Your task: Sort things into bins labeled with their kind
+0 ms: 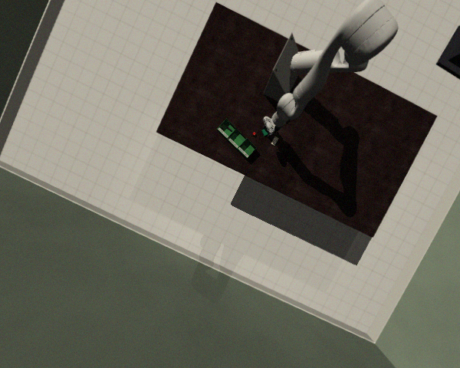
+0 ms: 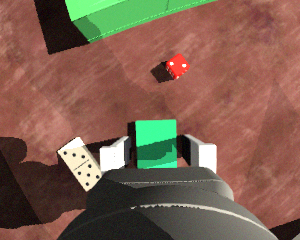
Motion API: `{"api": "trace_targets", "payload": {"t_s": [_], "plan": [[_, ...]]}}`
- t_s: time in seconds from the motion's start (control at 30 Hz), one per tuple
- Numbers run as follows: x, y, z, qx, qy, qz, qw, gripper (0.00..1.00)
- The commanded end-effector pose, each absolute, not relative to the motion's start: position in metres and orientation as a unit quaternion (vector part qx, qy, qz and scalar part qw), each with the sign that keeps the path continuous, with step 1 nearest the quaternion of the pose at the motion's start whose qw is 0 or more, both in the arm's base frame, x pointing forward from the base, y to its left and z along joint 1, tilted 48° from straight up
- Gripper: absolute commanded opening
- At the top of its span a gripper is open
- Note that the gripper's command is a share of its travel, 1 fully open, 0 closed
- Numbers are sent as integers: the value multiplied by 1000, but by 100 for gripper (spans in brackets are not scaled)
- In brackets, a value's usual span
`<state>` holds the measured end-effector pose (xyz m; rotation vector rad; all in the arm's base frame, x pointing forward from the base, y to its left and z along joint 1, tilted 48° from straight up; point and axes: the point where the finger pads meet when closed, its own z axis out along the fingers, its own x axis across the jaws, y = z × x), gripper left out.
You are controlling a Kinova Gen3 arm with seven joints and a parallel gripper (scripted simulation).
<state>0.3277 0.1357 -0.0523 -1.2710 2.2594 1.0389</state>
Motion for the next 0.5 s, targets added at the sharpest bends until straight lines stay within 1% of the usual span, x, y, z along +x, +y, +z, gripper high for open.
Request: {"api": "trace_targets", "payload": {"t_s": [0.0,0.3,0.33,0.47], "plan": [[327,137,-52,-449,796,367,173,100],[328,136,-53,-449,796,367,173,100],[328,136,-53,-449,796,367,173,70],[328,136,-53,-449,796,367,173,70]]}}
